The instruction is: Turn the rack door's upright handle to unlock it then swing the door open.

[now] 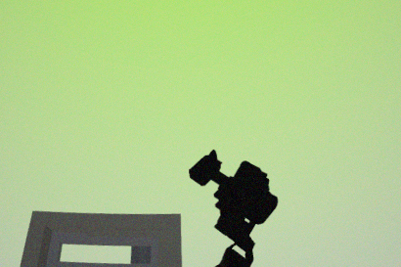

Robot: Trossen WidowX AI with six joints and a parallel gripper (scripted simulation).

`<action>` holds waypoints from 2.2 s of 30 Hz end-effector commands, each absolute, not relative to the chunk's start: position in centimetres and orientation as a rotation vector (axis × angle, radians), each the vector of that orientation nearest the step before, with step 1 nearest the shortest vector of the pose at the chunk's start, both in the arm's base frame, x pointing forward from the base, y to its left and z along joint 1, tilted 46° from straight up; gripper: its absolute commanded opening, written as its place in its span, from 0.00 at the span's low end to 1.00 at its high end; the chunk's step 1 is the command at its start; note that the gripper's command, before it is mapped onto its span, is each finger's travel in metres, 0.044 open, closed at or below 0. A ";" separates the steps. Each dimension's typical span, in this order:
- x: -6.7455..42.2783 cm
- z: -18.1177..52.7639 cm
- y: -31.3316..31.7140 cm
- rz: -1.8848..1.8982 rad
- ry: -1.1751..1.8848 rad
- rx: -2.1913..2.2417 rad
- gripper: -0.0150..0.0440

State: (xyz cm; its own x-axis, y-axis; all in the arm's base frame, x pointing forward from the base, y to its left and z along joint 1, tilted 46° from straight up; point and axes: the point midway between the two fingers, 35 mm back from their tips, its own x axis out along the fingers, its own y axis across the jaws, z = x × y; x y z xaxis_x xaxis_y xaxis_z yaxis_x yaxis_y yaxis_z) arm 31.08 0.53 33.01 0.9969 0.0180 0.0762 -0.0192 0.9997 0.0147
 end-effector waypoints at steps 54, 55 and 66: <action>32.8 16.5 -4.7 0.634 1.139 0.187 0.75; 32.7 16.5 -4.8 0.648 1.147 0.209 0.75; 32.1 16.9 -5.8 0.770 1.191 0.432 0.75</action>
State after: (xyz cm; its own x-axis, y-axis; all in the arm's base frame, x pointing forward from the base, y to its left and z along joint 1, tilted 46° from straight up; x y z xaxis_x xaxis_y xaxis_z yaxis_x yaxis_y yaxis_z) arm 32.09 -5.65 16.66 0.1717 0.7092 -0.6837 -0.3095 0.6977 0.6460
